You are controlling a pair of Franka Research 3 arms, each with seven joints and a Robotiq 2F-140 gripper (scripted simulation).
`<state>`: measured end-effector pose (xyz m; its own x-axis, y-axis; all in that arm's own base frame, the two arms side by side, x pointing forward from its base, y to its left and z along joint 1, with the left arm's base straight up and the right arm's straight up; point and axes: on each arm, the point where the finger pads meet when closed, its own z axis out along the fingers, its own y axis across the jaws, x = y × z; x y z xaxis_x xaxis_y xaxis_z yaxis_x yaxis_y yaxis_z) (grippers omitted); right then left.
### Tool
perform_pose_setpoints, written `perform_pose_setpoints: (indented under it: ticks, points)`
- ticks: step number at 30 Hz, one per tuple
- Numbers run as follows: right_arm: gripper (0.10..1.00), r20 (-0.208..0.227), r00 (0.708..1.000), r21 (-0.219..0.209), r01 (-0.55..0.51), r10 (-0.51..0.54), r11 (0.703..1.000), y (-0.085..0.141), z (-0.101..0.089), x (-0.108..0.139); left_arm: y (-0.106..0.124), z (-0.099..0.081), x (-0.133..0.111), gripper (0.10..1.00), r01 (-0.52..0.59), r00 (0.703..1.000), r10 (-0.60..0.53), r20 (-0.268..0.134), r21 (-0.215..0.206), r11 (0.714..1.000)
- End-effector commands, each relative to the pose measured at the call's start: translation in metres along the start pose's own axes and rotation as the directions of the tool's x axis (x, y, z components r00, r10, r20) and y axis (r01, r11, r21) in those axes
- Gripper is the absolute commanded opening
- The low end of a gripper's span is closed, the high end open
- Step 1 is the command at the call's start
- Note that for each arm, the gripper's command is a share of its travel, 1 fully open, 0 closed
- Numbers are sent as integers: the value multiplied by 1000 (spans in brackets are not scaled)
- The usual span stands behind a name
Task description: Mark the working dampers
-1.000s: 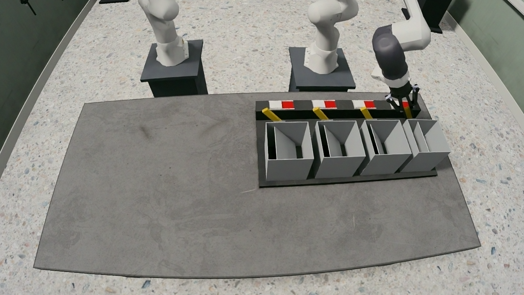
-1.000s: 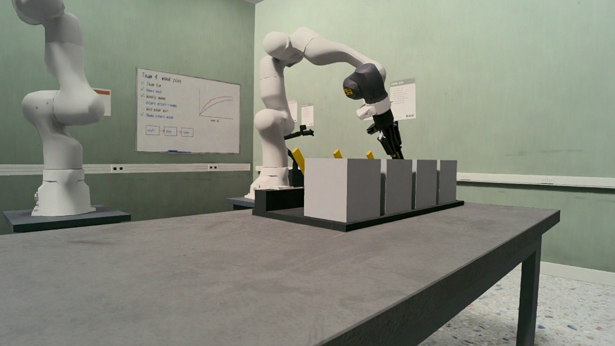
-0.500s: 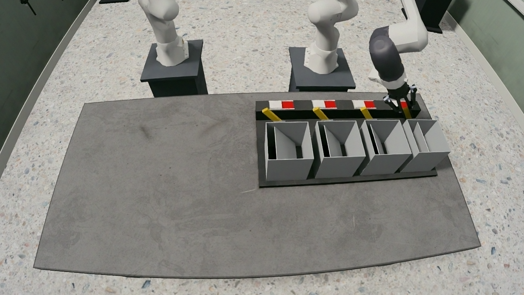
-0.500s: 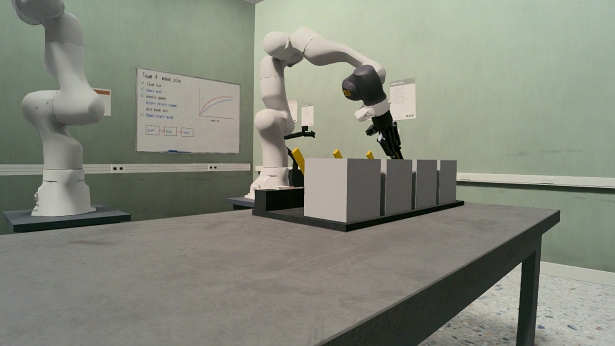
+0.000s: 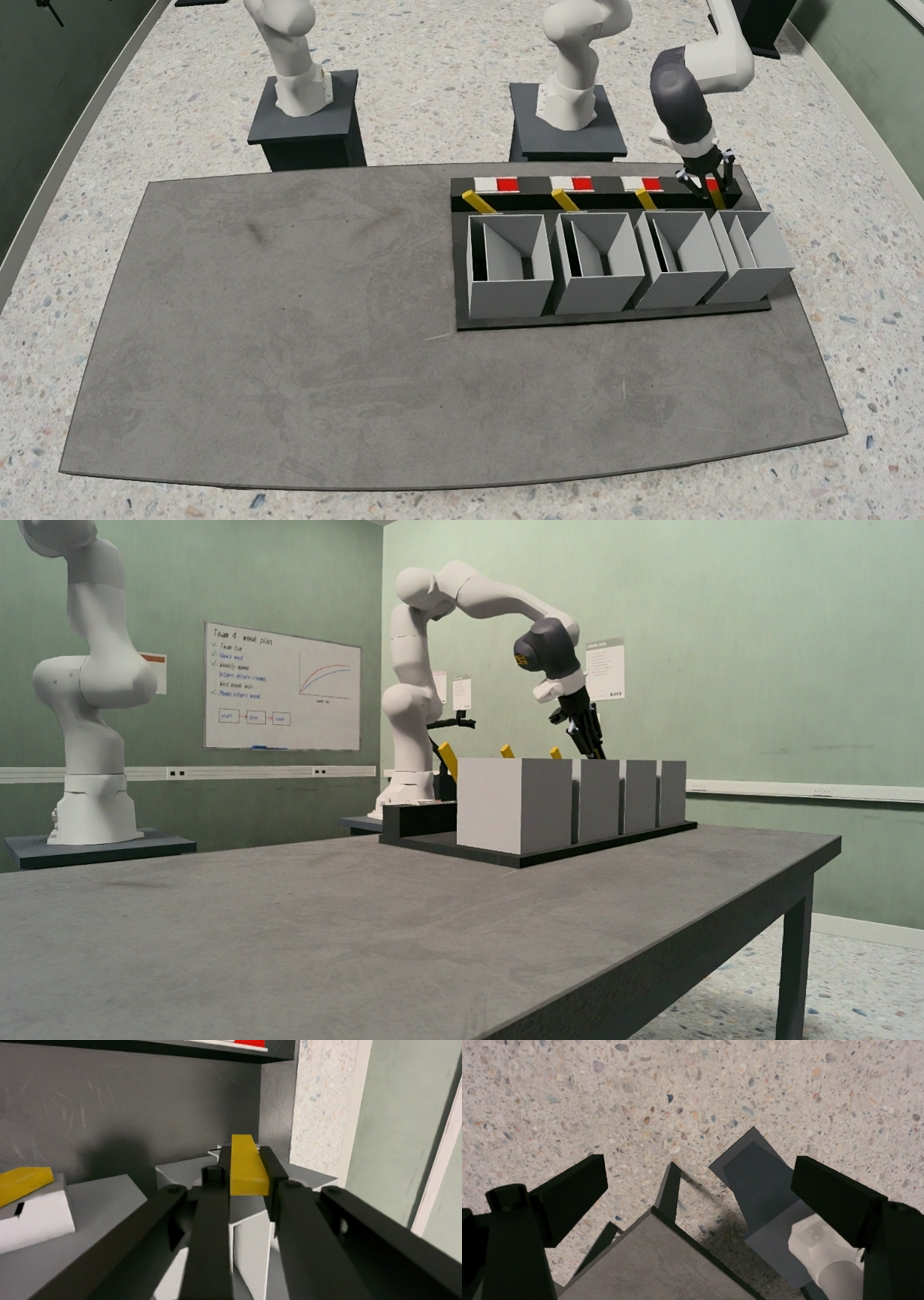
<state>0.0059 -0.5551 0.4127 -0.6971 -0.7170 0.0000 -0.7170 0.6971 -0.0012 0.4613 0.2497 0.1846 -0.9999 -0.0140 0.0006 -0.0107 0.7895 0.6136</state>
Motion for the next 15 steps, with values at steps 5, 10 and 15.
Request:
perform_pose_setpoints:
  ticks: [5,10,15]
  points:
    - [1000,0,1000,-1,-4,4,1000,1,0,0,0,2,1,239,10,1000,-10,-4,-3,1000]
    - [1000,0,1000,-1,-4,4,1000,1,0,0,0,2,1,260,10,1000,-10,-4,-3,1000]
    - [1000,0,1000,-1,-4,4,1000,1,0,0,0,2,1,303,10,1000,-10,-4,-3,1000]
